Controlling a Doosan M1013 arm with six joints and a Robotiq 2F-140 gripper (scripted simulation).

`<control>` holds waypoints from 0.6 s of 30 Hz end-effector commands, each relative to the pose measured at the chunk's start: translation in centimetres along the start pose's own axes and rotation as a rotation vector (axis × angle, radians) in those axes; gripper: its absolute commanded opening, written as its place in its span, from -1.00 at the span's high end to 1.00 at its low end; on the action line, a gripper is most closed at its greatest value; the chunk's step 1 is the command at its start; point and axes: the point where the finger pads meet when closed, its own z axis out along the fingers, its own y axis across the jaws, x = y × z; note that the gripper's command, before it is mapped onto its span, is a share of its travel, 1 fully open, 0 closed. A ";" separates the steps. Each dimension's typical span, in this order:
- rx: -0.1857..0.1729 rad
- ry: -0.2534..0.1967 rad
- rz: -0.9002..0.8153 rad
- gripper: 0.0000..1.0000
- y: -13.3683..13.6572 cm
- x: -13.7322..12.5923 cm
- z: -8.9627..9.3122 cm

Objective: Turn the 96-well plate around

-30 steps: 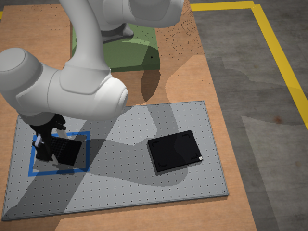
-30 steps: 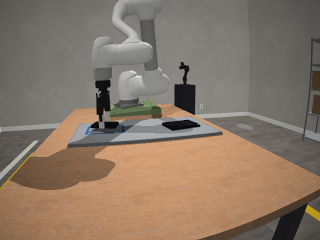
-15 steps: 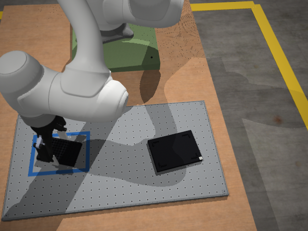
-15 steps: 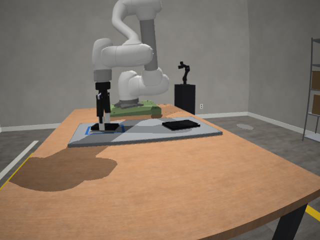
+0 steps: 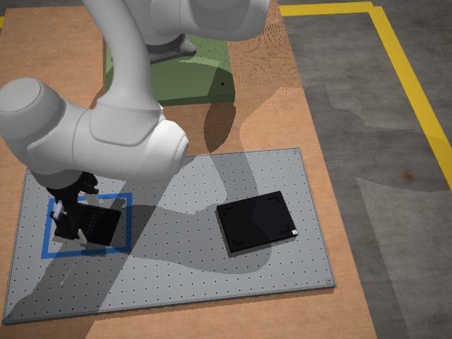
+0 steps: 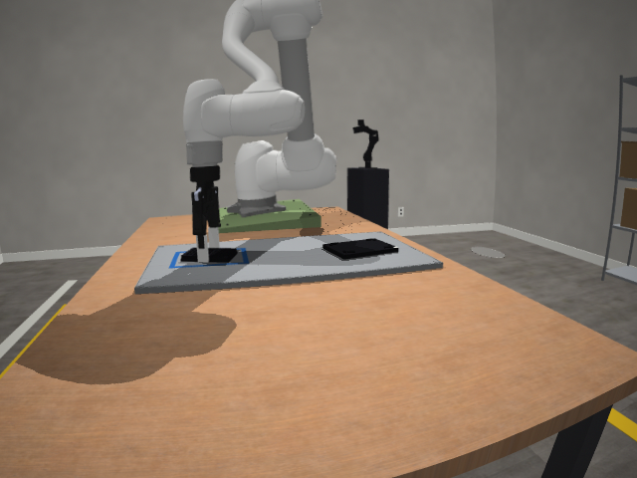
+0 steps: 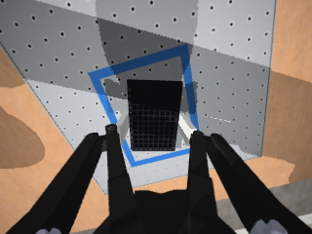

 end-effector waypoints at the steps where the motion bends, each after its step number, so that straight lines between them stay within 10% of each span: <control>1: 0.000 0.000 0.000 1.00 0.0 0.0 0.0; 3: 0.000 0.000 0.000 1.00 0.0 0.0 0.0; 4: 0.000 0.000 0.000 -1.00 0.0 0.0 0.0; 18: 0.000 0.000 0.000 -1.00 0.0 0.0 0.0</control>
